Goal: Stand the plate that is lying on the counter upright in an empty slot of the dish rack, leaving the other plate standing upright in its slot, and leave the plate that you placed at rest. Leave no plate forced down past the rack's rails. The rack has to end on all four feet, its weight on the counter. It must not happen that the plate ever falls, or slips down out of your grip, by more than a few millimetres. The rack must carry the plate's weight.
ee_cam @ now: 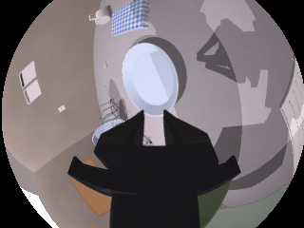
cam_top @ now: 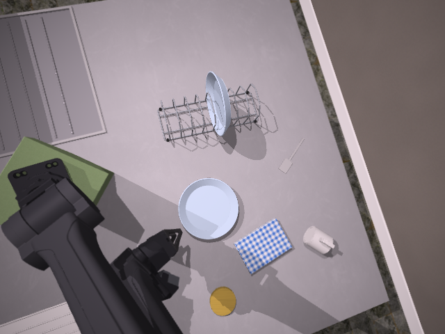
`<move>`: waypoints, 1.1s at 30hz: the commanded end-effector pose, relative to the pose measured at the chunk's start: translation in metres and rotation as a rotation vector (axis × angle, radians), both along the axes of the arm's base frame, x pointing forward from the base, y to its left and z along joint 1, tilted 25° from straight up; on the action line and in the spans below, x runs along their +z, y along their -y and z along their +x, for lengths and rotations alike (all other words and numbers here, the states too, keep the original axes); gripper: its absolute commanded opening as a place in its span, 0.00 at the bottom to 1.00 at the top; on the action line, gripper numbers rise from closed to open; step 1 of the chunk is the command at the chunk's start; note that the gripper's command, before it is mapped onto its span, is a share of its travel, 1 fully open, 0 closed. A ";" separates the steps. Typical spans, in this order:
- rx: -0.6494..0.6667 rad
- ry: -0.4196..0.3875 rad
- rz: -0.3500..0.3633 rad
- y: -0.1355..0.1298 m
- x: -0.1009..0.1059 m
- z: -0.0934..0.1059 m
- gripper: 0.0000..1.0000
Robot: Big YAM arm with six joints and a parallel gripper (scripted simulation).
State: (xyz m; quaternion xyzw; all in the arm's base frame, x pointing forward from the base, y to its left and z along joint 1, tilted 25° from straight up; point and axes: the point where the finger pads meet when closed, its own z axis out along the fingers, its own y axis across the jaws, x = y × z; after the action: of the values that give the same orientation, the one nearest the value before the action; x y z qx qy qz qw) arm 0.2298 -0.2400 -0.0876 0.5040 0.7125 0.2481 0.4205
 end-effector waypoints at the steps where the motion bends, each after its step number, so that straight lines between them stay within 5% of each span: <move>1: 0.010 0.005 -0.006 -0.003 0.003 0.004 0.26; 33: 0.008 0.002 0.001 0.003 -0.016 0.009 0.26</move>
State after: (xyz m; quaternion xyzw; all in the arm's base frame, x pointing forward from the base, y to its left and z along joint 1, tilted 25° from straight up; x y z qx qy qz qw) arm 0.2334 -0.2447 -0.0970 0.5030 0.7126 0.2471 0.4220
